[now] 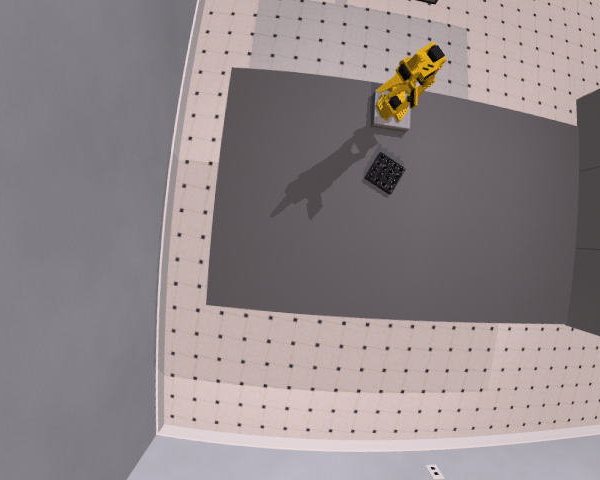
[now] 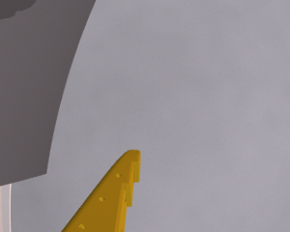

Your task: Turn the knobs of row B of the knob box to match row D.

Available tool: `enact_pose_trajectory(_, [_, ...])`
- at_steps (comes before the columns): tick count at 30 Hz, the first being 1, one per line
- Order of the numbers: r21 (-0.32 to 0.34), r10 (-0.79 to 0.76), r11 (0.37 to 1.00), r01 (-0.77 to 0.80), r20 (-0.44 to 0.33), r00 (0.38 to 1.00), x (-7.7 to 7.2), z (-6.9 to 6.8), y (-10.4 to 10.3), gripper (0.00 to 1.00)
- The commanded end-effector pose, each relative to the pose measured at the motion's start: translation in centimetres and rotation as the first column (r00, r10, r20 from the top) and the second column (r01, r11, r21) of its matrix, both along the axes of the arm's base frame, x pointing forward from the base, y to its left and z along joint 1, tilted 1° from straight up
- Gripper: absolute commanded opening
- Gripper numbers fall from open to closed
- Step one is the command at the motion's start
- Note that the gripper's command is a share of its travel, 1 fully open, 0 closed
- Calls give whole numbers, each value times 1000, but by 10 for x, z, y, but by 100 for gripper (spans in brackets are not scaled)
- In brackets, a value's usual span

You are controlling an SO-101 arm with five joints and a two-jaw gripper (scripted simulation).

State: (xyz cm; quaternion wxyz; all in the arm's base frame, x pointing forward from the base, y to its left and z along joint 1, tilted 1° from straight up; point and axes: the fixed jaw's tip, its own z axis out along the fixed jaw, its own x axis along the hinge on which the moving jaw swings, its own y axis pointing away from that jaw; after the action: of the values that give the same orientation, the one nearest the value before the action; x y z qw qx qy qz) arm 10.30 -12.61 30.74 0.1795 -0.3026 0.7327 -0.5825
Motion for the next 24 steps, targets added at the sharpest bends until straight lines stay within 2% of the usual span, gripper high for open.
enact_pose_trajectory(1, [0,0,1000,0,2,1000,0,0,0,100])
enact_pose_trajectory(17, [0,0,1000,0,2,1000,0,0,0,100])
enact_pose_trajectory(18, [0,0,1000,0,2,1000,0,0,0,40])
enact_pose_trajectory(24, [20,0,1000,0,-15,1000,2,-5,-2,40])
